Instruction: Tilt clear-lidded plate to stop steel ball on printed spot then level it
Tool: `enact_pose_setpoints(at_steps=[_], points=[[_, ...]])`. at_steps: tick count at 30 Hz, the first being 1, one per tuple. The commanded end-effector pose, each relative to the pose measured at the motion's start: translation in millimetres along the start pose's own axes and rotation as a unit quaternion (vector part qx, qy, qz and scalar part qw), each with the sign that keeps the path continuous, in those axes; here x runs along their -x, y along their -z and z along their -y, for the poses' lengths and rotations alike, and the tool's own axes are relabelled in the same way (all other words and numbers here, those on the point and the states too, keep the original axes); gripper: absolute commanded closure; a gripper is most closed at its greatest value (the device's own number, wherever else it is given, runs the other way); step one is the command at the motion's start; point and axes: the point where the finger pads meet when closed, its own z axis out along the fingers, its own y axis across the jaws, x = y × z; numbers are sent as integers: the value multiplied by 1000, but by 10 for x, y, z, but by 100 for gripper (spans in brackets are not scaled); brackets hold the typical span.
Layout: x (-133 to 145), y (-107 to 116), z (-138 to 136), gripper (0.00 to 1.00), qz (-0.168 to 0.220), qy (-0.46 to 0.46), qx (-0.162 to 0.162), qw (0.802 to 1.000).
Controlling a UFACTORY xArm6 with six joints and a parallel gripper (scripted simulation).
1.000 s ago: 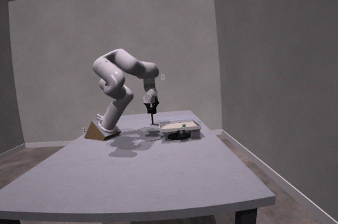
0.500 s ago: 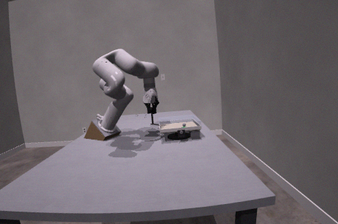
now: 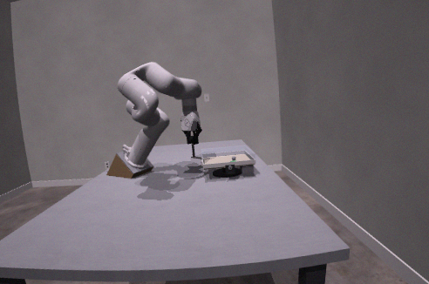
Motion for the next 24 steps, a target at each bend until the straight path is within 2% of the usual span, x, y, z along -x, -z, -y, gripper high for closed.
enact_pose_setpoints(at_steps=[1, 24], points=[[4, 6, 7, 100, 0, 0, -1, 1000], [-5, -5, 11, 100, 0, 0, -1, 1000]])
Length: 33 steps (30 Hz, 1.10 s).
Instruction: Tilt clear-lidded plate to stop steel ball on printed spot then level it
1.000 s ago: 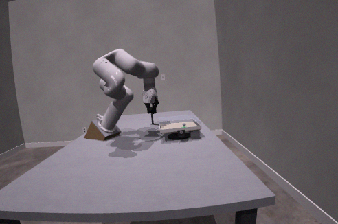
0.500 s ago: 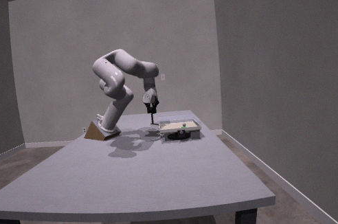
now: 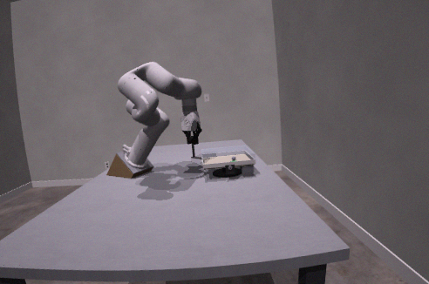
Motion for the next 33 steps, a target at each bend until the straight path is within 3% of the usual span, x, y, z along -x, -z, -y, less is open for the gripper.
enact_pose_setpoints(at_steps=[1, 33], points=[[-4, 3, 8, 100, -1, 0, -1, 1000], [-18, 18, 1, 100, -1, 0, -1, 1000]])
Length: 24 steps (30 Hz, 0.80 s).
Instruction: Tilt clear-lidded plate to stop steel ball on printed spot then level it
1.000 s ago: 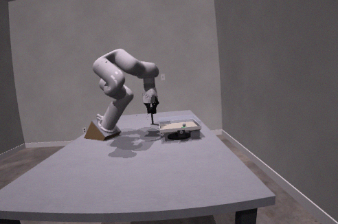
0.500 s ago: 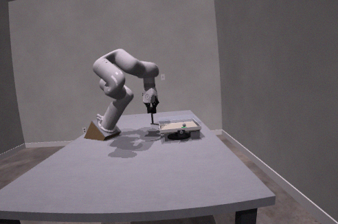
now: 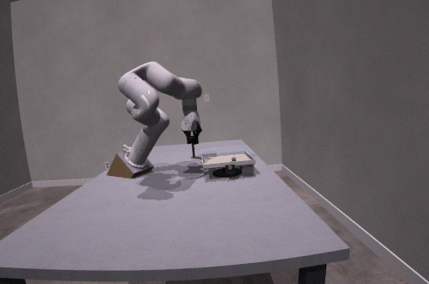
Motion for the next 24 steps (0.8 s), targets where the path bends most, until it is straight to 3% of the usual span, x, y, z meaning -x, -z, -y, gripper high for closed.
enact_pose_setpoints(at_steps=[1, 24], points=[[-19, 12, 4, 100, -3, 0, -2, 1000], [0, 16, 2, 100, -3, 0, -2, 1000]])
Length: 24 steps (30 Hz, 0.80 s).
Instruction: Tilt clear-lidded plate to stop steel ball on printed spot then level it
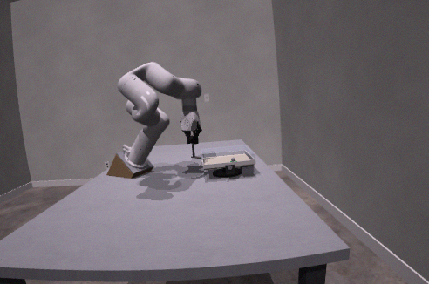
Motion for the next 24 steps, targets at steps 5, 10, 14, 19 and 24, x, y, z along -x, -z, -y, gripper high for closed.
enact_pose_setpoints(at_steps=[5, 10, 14, 19, 24], points=[[-16, -5, 11, 100, -1, 0, -1, 1000], [-18, -10, 13, 100, -1, 0, -1, 1000], [-18, -10, 13, 100, -1, 0, -1, 1000], [-17, 0, 9, 100, -1, 0, -1, 1000], [-15, 7, 6, 100, -1, 0, -1, 1000]])
